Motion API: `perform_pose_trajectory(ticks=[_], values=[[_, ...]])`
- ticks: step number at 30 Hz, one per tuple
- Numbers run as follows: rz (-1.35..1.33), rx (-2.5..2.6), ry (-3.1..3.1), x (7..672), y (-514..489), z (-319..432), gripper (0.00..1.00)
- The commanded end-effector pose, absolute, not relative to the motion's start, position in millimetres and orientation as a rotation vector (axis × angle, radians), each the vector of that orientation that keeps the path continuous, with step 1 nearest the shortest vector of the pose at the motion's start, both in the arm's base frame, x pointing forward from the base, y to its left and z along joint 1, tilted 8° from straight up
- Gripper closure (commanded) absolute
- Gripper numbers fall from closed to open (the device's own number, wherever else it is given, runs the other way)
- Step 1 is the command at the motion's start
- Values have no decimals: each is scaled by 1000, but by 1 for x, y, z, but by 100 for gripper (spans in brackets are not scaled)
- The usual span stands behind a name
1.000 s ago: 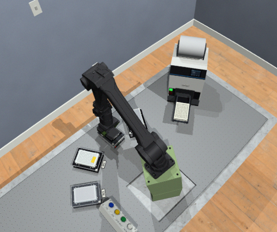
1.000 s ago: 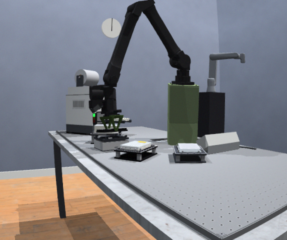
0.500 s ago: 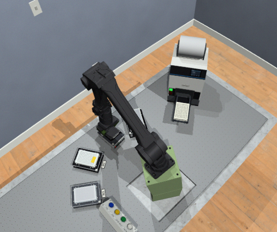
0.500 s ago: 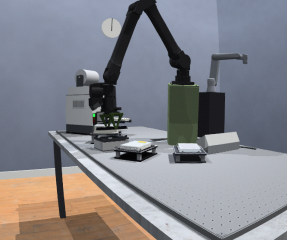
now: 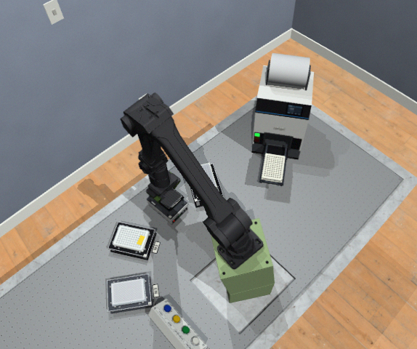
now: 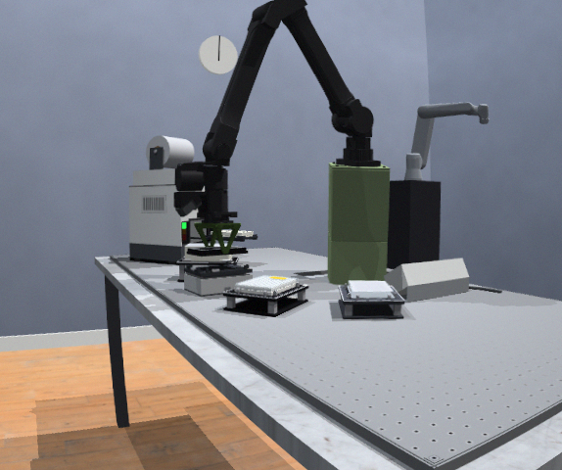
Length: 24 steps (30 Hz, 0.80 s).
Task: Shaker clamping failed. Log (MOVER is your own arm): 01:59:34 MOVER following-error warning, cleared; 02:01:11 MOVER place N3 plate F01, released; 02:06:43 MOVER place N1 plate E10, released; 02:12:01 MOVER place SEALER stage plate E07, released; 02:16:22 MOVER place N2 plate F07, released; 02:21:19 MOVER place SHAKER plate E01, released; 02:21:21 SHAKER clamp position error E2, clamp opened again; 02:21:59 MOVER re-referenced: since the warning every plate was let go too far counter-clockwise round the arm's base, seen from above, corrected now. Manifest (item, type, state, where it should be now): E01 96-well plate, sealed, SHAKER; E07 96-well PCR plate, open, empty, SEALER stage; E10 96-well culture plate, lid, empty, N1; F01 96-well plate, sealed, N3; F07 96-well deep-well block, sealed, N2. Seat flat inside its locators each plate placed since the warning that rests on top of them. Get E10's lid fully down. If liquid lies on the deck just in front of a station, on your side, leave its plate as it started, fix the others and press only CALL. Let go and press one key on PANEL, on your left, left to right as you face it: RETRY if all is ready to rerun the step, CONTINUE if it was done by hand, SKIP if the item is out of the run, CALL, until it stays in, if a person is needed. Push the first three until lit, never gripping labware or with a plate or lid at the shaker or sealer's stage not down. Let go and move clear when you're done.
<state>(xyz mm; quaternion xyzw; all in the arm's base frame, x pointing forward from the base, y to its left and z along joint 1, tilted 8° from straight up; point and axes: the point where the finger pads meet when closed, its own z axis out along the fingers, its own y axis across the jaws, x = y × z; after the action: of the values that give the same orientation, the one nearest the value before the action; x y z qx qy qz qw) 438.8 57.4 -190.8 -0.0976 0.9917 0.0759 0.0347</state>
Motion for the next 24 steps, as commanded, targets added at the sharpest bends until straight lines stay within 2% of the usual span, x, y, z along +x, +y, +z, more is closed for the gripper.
perform_pose_trajectory(ticks=[1, 24], values=[[180, -305, 3012, 446, 71, -177, 100], [181, -300, 3023, 453, 57, -193, 100]])
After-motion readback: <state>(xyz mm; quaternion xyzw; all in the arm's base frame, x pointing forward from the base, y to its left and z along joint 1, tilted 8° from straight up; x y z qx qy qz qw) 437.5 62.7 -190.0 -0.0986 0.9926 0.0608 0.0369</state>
